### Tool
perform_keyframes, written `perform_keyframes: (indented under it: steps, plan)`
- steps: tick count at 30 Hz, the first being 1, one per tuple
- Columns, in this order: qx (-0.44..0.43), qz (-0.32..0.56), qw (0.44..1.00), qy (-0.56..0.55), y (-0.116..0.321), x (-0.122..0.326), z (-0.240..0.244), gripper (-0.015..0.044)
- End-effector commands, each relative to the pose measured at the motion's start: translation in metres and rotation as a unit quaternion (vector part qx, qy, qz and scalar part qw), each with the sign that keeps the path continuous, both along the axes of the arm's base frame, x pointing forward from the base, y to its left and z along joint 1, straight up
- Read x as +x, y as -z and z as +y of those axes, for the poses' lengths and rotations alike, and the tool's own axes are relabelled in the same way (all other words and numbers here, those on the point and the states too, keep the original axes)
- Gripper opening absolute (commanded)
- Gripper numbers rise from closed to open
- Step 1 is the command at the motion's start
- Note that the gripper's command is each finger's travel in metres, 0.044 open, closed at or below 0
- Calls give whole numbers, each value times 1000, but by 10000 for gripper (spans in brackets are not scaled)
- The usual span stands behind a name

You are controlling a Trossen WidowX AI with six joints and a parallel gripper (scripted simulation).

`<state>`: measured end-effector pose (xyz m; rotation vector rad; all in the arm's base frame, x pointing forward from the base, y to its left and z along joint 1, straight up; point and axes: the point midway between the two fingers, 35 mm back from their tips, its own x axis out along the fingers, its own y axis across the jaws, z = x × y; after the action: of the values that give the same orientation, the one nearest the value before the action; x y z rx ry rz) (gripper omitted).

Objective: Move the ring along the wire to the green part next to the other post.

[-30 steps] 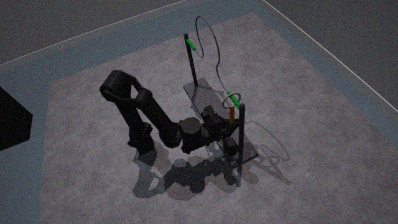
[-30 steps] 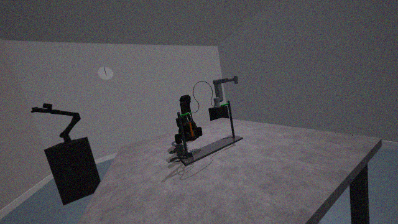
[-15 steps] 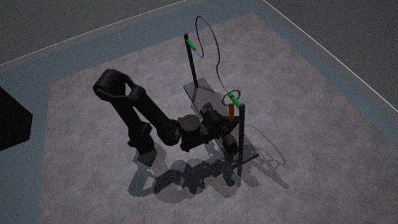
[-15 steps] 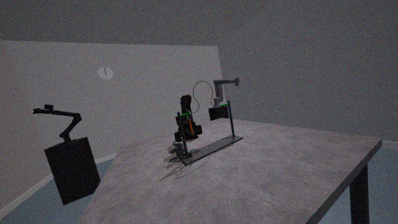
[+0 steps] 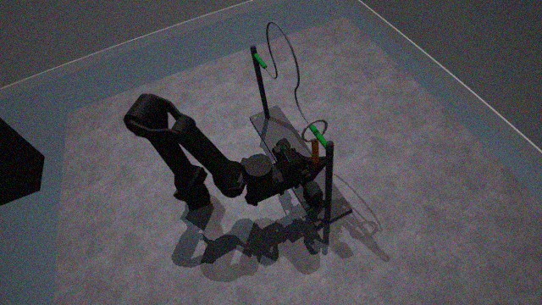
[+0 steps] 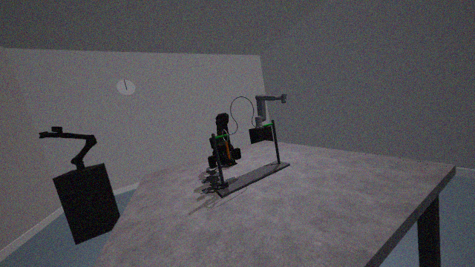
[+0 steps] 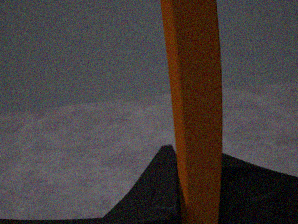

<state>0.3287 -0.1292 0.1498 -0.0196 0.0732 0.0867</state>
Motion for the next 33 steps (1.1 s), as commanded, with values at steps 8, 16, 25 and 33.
perform_keyframes:
  steps: [8,16,25,33]
  plan:
    - [0,0,1000,2,0,0,1,-150]
    - [1,0,1000,2,0,0,9,-150]
    - [3,-1,1000,2,0,-1,18,-150]
    - [9,-1,1000,1,0,-2,27,-150]
